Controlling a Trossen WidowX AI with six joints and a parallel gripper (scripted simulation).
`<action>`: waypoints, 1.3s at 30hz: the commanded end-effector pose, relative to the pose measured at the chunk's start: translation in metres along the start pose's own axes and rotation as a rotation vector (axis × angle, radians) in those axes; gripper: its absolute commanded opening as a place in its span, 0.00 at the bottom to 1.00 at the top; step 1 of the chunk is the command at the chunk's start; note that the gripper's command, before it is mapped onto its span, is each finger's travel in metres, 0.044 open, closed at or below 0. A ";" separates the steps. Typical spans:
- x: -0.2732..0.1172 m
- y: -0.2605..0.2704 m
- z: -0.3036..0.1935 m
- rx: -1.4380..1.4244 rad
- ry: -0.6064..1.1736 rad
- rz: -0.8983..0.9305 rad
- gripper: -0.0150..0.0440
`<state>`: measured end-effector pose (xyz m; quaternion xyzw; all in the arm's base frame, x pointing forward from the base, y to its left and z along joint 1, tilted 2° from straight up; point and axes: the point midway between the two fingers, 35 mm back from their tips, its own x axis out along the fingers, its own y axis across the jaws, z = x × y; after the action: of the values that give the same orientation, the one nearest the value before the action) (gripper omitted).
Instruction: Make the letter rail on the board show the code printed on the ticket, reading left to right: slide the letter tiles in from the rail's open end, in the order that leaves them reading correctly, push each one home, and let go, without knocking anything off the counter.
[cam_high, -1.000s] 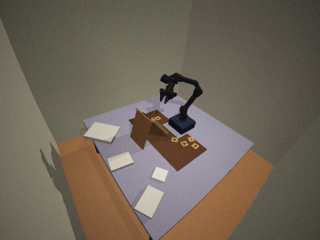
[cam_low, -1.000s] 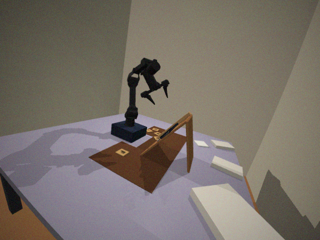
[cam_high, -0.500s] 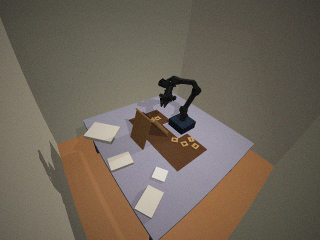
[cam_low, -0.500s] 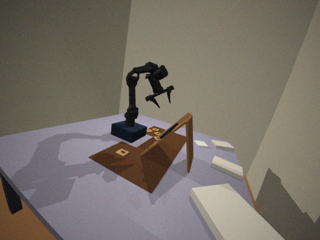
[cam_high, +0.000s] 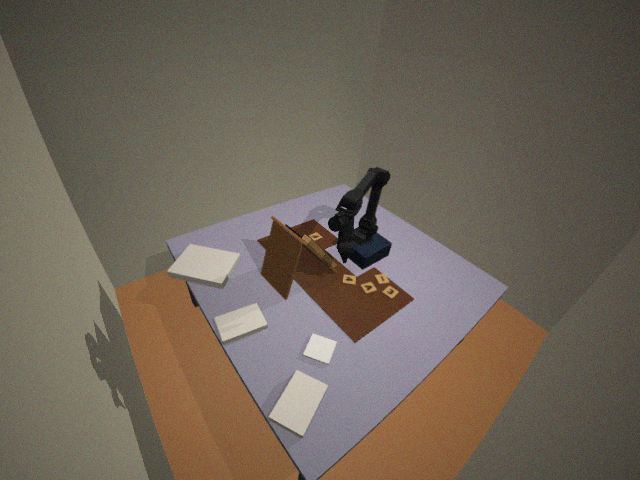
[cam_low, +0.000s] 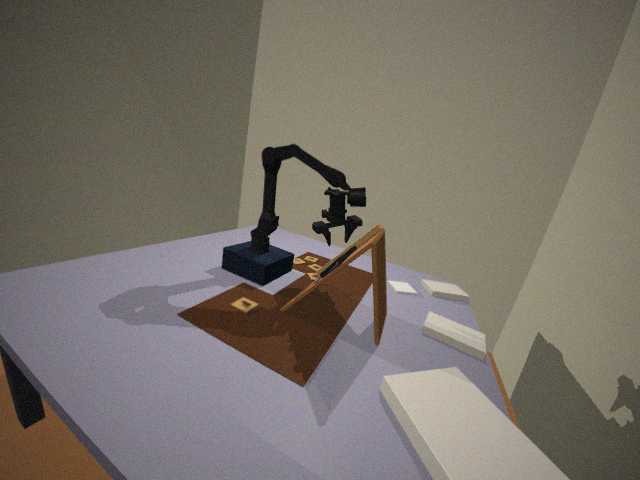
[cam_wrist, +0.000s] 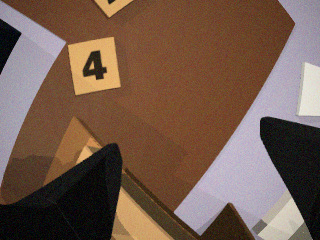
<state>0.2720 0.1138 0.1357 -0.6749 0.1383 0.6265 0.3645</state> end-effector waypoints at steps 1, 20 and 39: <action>0.043 -0.002 0.042 -0.131 -0.020 0.099 0.83; 0.126 0.027 0.134 -0.467 -0.005 0.273 0.83; 0.152 0.037 0.130 -0.467 -0.005 0.273 0.83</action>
<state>0.1773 0.2162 -0.0109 -0.7130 0.0795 0.6874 0.1131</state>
